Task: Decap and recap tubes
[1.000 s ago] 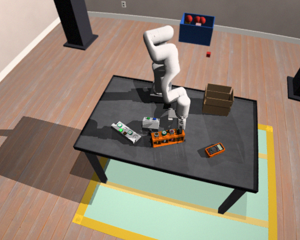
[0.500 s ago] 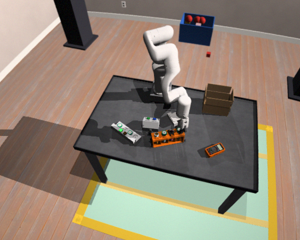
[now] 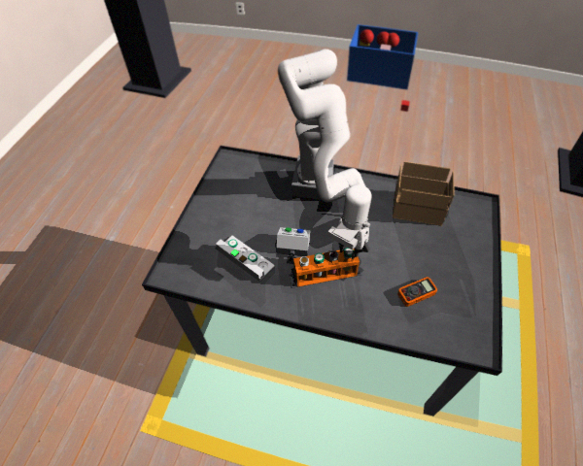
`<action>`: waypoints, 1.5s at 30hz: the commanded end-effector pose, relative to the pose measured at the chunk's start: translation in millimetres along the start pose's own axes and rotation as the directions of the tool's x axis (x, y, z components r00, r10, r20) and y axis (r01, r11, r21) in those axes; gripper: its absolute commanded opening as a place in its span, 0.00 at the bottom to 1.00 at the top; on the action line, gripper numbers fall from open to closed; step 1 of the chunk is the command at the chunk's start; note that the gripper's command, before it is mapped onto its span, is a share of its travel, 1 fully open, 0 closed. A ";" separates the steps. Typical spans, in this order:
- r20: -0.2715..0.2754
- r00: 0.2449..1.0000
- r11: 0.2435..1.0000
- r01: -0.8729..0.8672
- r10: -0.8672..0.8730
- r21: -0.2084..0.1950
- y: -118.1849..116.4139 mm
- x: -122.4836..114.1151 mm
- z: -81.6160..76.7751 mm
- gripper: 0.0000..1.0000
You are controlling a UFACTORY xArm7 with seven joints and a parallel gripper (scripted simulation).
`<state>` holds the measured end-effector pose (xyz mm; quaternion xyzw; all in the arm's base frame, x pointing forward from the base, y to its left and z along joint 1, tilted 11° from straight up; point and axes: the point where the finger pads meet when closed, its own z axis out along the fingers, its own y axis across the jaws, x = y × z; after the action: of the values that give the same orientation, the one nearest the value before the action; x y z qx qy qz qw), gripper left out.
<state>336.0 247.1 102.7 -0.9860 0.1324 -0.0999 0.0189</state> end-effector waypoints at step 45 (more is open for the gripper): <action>0.025 0.339 0.339 -0.941 0.941 -0.018 -0.8 0.9 -0.2 0.00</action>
<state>336.7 246.6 102.5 -0.8063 0.5850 -0.0432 0.0764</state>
